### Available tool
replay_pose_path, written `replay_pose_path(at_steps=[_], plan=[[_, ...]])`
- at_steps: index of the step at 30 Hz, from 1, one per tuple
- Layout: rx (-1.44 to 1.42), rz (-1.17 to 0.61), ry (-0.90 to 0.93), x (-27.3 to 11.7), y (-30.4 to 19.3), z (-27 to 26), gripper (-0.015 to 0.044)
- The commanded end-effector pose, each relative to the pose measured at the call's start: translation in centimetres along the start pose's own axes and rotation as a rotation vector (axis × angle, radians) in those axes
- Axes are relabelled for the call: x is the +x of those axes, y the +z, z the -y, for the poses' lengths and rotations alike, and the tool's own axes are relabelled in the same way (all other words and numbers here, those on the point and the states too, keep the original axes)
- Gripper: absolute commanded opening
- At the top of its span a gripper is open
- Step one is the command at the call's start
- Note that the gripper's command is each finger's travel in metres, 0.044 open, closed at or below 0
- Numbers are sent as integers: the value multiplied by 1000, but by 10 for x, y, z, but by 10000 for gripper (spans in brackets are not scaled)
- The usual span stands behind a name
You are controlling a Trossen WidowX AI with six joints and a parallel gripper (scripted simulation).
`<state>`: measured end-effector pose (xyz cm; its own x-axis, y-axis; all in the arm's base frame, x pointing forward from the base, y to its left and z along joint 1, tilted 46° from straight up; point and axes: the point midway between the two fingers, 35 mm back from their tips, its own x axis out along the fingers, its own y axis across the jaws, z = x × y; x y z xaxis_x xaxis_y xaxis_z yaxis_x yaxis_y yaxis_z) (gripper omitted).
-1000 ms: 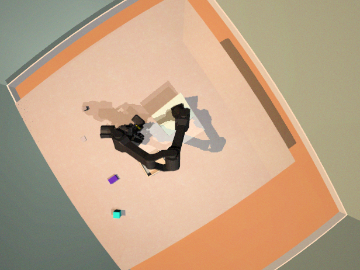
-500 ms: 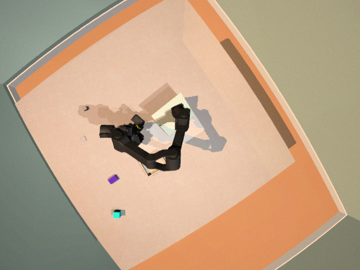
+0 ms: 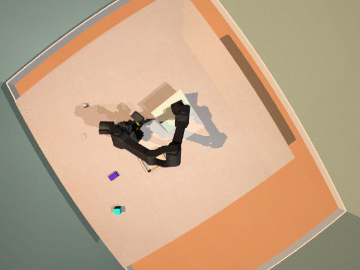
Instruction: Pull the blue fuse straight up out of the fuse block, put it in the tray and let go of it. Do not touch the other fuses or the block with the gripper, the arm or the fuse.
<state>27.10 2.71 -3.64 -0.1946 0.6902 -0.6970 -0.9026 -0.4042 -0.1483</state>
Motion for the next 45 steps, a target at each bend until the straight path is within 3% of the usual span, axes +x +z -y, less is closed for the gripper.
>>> replay_pose_path(at_steps=[1, 21, 45], plan=[[-5, -3, 4, -2, 0, 0, 0], [-4, -6, 5, -26, 4, 3, 0], [-2, -8, 1, -26, 174, 66, 0]])
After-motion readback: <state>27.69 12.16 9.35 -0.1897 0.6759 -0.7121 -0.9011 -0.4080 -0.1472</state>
